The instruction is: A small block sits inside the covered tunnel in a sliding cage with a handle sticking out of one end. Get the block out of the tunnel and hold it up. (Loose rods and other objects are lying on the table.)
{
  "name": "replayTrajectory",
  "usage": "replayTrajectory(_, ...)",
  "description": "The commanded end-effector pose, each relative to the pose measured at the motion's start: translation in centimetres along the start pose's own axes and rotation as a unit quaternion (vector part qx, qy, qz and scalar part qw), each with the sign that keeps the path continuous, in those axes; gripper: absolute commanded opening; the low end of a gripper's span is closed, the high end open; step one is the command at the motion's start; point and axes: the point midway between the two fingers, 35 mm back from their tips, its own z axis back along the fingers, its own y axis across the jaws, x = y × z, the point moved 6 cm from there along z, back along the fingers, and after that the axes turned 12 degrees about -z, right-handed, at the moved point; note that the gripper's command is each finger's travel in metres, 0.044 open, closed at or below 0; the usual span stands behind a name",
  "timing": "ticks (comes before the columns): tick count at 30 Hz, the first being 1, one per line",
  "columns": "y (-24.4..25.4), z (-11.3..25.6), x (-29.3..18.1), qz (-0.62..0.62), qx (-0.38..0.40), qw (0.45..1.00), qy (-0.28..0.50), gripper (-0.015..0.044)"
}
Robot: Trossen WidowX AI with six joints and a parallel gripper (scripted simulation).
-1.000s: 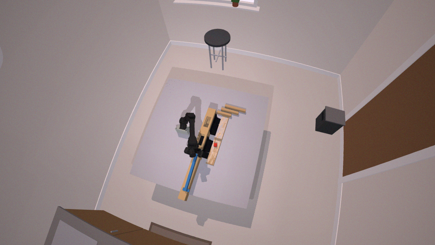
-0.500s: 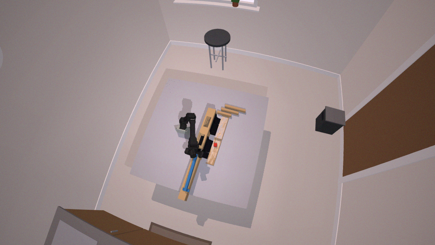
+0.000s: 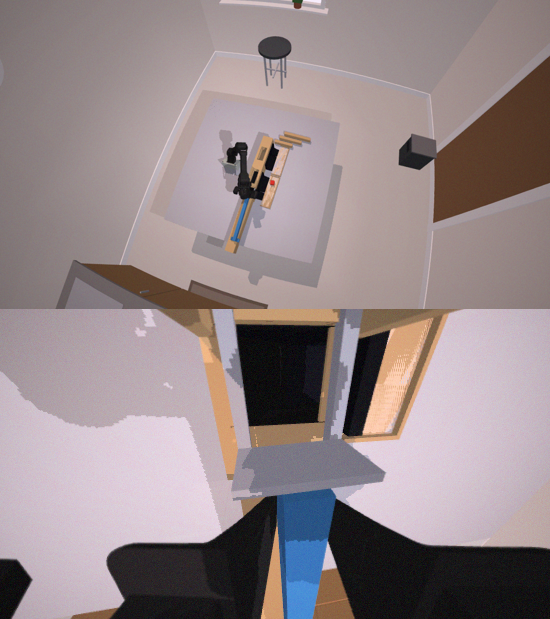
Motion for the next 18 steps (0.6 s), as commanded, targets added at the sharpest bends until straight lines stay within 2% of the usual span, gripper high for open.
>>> replayTrajectory(1, -0.1, 0.1, 0.0, -0.002, -0.003, 1.000, -0.001, 0.0026)
replayTrajectory(2, -0.1, 0.0, 0.0, -0.002, -0.003, 1.000, -0.001, 0.0000)
replayTrajectory(11, -0.3, -0.8, -1.9, -0.004, -0.002, 1.000, -0.003, 0.0000)
replayTrajectory(18, -0.2, -0.2, -0.9, -0.001, 0.001, 1.000, -0.001, 0.0184)
